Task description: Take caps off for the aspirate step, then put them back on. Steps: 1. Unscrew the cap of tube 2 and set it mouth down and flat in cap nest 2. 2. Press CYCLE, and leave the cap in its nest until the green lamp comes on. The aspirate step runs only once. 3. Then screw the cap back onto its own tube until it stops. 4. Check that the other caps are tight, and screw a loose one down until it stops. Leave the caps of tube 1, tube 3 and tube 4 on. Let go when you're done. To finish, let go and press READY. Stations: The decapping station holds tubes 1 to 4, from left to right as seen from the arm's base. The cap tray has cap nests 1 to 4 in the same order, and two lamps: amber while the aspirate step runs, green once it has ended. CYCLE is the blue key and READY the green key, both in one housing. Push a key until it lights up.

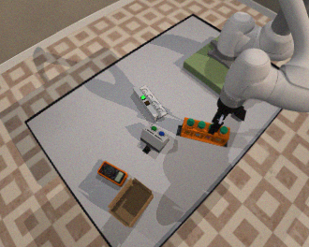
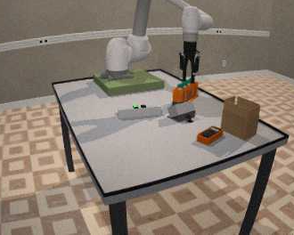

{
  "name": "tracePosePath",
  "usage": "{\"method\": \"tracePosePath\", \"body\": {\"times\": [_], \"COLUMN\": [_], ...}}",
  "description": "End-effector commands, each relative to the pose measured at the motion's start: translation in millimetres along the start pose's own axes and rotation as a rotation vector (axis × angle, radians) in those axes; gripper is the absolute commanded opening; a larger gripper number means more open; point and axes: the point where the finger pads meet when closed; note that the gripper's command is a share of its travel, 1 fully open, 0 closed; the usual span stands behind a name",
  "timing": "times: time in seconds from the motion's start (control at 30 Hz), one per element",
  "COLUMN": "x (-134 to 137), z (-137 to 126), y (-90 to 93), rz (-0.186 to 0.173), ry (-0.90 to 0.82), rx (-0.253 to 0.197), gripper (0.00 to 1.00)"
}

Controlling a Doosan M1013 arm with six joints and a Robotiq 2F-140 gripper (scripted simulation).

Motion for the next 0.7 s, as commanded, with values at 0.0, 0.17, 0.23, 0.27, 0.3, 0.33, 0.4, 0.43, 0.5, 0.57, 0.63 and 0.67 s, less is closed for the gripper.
{"method": "tracePosePath", "body": {"times": [0.0,0.17,0.23,0.27,0.3,0.33,0.4,0.43,0.5,0.57,0.63,0.67], "x": [0.5,0.5,0.5,0.5,0.5,0.5,0.5,0.5,0.5,0.5,0.5,0.5], "z": [0.1,0.1,0.1,0.1,0.1,0.1,0.1,0.1,0.1,0.1,0.1,0.1], "y": [-0.6,-0.6,-0.6,-0.6,-0.6,-0.6,-0.6,-0.6,-0.6,-0.6,-0.6,-0.6], "rz": [0.002,-0.002,-0.003,-0.004,-0.004,-0.004,-0.004,-0.004,-0.004,-0.004,-0.004,-0.004], "ry": [-0.229,-0.501,-0.604,-0.655,-0.672,-0.672,-0.672,-0.672,-0.672,-0.672,-0.672,-0.672], "rx": [0.027,0.025,0.025,0.025,0.027,0.027,0.027,0.027,0.027,0.027,0.027,0.027], "gripper": [0.41,0.41,0.41,0.41,0.41,0.41,0.41,0.41,0.41,0.41,0.30,0.30]}}
Point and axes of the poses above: the point where the finger pads meet when closed, its own y axis out along the fingers, its own x axis across the jaws, z = x × y, and after that the axes turned 11 degrees about y, right-handed
